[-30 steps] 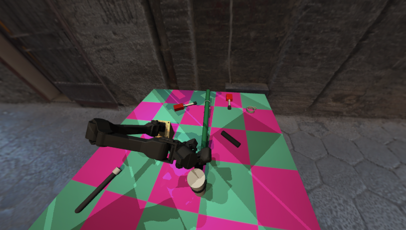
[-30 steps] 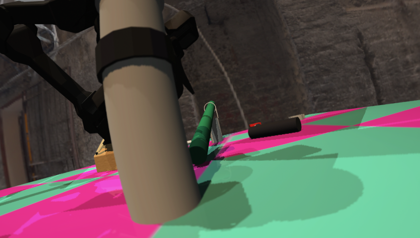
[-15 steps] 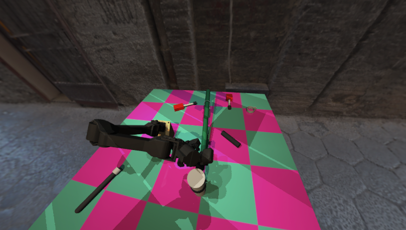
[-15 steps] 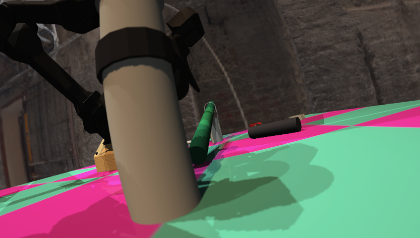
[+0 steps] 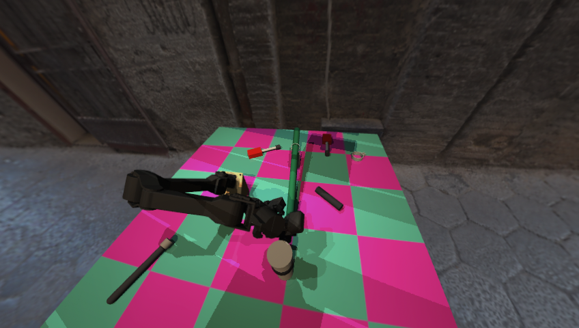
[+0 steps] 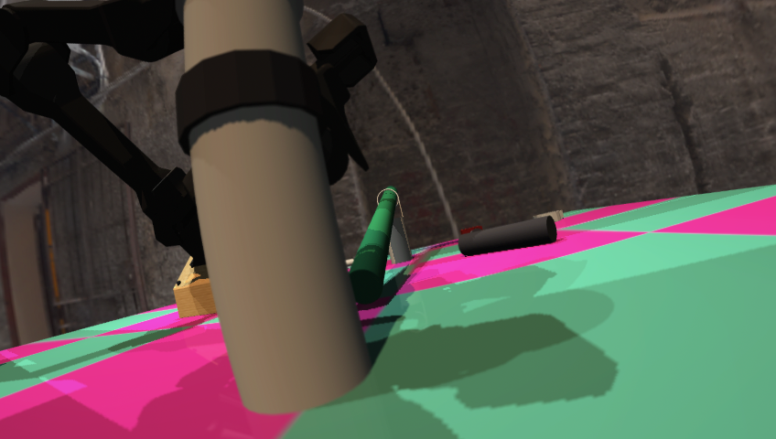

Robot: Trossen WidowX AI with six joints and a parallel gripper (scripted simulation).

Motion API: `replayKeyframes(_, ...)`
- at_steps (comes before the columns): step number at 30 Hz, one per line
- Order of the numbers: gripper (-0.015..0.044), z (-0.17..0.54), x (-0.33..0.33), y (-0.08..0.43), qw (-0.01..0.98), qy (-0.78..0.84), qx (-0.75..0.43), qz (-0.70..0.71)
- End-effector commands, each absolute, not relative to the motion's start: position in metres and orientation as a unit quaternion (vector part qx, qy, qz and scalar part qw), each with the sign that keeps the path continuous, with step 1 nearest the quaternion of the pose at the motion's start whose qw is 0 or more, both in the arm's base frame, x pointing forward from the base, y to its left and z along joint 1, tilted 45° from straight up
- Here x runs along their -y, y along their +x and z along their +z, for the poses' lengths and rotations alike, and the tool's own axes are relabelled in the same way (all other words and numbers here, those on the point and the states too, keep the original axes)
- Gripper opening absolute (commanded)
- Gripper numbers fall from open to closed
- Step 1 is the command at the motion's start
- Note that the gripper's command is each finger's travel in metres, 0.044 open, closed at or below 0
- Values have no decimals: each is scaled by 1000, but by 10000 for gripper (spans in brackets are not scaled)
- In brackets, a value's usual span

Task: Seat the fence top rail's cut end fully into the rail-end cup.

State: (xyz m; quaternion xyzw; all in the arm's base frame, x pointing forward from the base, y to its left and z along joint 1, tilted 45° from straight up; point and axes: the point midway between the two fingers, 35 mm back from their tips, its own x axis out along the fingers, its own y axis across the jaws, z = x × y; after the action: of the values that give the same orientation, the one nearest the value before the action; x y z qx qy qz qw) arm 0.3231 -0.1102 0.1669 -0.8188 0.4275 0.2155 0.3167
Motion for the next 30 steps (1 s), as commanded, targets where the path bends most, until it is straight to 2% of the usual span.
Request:
replayKeyframes(1,0,167,110,323,317,-819,-428,215)
replayKeyframes(6,0,167,110,323,317,-819,-428,215)
replayKeyframes(23,440,166,91,322,318,-817,-428,218)
replayKeyframes(30,440,166,66,320,317,-818,-428,219)
